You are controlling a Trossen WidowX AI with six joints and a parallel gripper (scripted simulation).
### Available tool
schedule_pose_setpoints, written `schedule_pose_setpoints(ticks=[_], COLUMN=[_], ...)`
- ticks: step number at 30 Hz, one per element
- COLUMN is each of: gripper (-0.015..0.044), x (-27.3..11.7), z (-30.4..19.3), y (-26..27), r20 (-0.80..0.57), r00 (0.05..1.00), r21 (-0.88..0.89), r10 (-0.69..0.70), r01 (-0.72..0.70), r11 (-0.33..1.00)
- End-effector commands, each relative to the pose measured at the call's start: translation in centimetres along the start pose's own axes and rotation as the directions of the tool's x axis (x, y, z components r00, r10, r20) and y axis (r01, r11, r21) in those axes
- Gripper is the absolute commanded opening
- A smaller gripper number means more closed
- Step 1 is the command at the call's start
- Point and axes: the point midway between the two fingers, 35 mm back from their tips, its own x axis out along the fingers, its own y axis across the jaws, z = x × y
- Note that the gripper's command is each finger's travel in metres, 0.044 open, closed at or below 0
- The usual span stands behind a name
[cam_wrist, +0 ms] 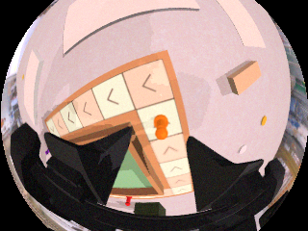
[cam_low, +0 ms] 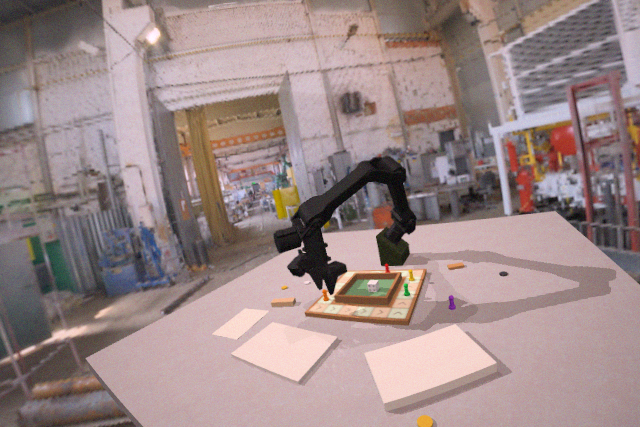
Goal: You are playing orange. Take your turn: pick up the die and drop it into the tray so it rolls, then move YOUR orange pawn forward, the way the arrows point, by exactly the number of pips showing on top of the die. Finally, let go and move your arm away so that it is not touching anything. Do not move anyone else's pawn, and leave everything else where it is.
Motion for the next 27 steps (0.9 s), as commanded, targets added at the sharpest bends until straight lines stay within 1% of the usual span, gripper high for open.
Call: schedule_pose_setpoints(ticks=[1, 3, 5, 8, 14, 20, 21, 27], gripper=[0.0394, 0.044, 0.044, 0.044, 0.044, 0.044, 0.044, 0.044], x=[-3.6, -3.6, -3.6, -4.7, -9.3, -11.3, -10.8, -10.8], z=[0.3, 0.3, 0.3, -0.4, -8.2, -16.8, -11.7, -11.7], y=[-0.1, -0.1, -0.1, 0.0, 0.7, 1.6, 1.0, 1.0], r20=[0.022, 0.022, 0.022, 0.022, 0.022, 0.015, 0.033, 0.033], r00=[1.0, 1.0, 1.0, 1.0, 1.0, 1.0, 0.999, 0.999], r21=[-0.005, -0.005, -0.005, -0.023, -0.187, -0.354, -0.266, -0.266], r10=[-0.002, -0.002, -0.002, -0.004, -0.011, -0.008, -0.011, -0.011], r01=[0.002, 0.002, 0.002, 0.004, 0.015, 0.013, 0.019, 0.019], r11=[1.0, 1.0, 1.0, 1.0, 0.982, 0.935, 0.964, 0.964])
